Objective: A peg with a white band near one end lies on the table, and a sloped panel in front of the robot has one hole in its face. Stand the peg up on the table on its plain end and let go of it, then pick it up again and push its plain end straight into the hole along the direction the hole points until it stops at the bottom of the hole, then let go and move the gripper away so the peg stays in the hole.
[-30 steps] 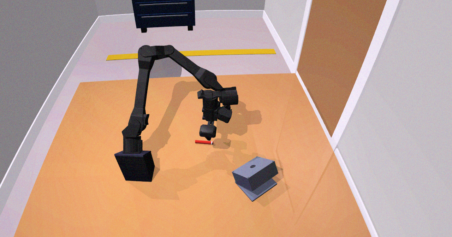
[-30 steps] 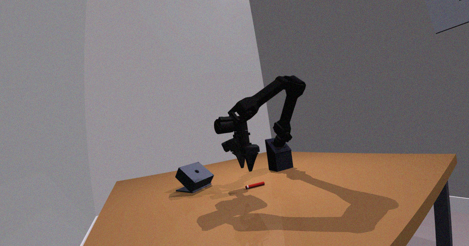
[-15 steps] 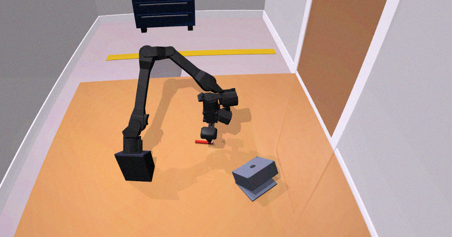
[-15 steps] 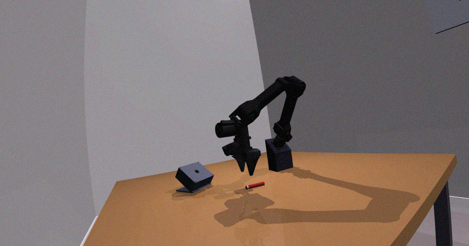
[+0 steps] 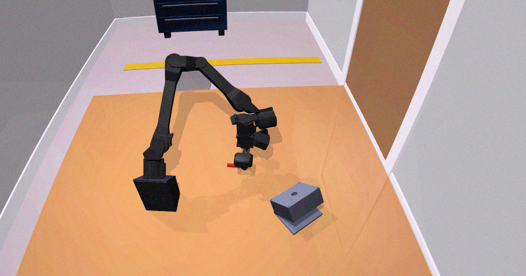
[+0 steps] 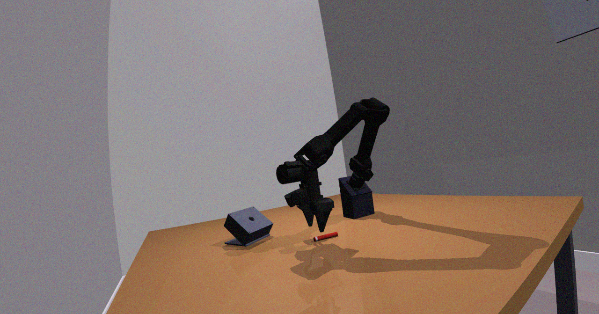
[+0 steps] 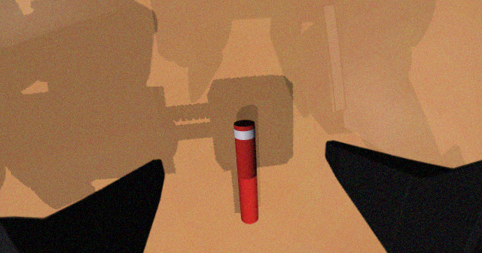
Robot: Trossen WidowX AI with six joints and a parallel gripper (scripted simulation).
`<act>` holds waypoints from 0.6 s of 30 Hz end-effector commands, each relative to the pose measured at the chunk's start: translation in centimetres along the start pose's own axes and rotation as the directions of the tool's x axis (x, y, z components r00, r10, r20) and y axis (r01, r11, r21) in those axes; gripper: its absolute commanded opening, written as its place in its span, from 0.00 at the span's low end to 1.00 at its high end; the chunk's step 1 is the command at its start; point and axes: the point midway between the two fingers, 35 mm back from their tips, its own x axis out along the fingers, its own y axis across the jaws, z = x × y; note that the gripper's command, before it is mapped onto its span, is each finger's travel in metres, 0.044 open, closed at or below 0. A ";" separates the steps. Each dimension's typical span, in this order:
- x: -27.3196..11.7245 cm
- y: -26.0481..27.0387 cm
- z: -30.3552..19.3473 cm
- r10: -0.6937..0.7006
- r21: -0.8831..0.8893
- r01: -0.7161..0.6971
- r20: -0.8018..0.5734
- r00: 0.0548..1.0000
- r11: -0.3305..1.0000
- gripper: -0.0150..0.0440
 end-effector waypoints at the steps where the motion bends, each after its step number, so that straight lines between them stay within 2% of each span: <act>1: 0.8 -0.3 -0.1 -0.005 0.014 0.005 -0.007 1.000 1.000 1.00; 18: 3.4 -0.2 -0.3 -0.001 0.015 0.001 -0.007 1.000 1.000 1.00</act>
